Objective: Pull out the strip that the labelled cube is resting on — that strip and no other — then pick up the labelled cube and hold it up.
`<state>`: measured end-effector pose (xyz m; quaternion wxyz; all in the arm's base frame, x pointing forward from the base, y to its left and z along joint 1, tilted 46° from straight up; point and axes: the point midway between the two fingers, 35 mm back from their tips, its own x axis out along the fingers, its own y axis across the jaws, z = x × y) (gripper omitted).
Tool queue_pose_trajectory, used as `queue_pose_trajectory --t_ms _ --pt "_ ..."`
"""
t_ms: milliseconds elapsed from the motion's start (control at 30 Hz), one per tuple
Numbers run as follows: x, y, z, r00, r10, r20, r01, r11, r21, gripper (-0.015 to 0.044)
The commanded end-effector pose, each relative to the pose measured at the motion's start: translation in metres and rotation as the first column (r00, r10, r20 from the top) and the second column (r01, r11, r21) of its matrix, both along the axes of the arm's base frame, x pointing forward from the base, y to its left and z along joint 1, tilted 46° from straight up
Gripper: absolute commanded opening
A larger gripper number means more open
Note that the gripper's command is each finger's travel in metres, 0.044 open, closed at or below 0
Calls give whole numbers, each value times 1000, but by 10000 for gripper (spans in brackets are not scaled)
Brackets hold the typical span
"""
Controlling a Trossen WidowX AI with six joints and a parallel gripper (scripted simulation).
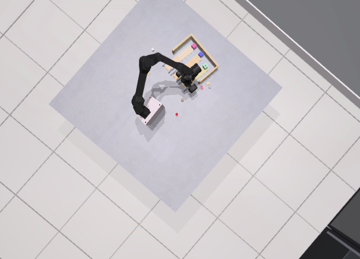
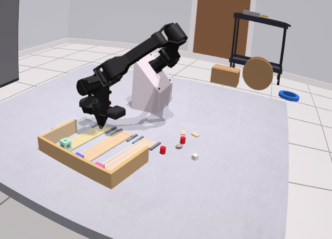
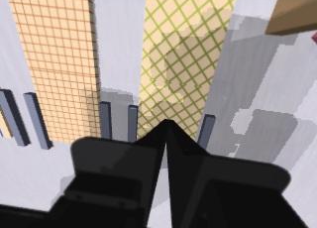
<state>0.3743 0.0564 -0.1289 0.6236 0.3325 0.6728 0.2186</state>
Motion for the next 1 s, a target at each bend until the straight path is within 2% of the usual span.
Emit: queue_pose_trajectory --t_ms 0,600,967 --pt "0 1 0 1000 -2 -2 2 1000 3 0" --pt "-1 2 -2 1000 -2 -2 2 1000 3 0" --pt "-16 4 -1 1000 -2 -3 2 1000 4 0"
